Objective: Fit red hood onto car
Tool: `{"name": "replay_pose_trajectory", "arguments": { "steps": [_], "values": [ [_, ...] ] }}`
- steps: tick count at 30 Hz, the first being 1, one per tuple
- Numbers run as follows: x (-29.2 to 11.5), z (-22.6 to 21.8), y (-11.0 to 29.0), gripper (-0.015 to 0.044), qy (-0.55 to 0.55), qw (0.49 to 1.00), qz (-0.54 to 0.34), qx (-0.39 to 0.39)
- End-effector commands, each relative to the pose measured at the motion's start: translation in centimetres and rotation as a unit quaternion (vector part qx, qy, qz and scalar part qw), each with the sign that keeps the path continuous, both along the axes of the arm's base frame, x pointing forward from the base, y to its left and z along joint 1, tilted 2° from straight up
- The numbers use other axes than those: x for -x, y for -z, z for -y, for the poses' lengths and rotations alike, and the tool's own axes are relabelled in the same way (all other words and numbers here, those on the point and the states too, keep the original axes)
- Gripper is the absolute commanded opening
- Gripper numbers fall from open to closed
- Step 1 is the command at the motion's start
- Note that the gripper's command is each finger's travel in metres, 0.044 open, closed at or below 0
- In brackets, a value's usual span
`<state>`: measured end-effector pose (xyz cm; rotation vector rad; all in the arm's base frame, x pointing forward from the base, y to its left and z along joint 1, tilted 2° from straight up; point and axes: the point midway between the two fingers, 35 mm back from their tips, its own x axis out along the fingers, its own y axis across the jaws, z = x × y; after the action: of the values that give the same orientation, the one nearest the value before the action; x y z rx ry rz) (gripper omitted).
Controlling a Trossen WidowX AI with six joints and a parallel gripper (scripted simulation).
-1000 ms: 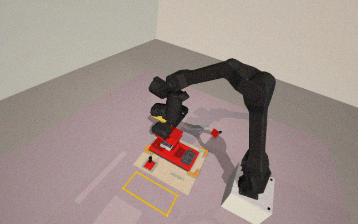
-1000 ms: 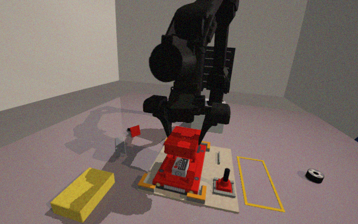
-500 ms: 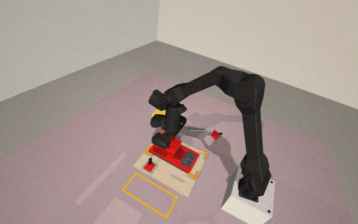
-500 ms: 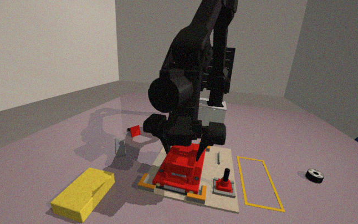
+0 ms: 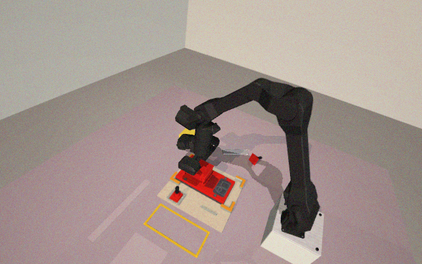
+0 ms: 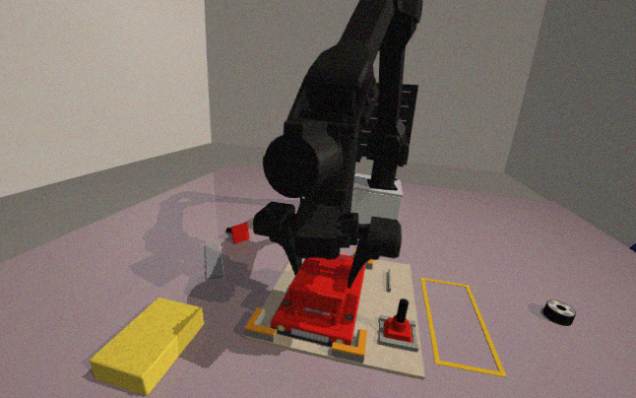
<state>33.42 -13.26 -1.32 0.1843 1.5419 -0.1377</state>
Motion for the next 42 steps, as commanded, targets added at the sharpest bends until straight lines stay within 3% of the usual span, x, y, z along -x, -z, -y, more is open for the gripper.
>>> {"name": "replay_pose_trajectory", "arguments": {
  "steps": [1,42],
  "values": [
    [0.0,0.0,0.0,0.0,-0.003,1.0,0.0,0.001],
    [0.0,0.0,1.2,0.0,-0.003,1.0,0.0,0.001]
  ]
}}
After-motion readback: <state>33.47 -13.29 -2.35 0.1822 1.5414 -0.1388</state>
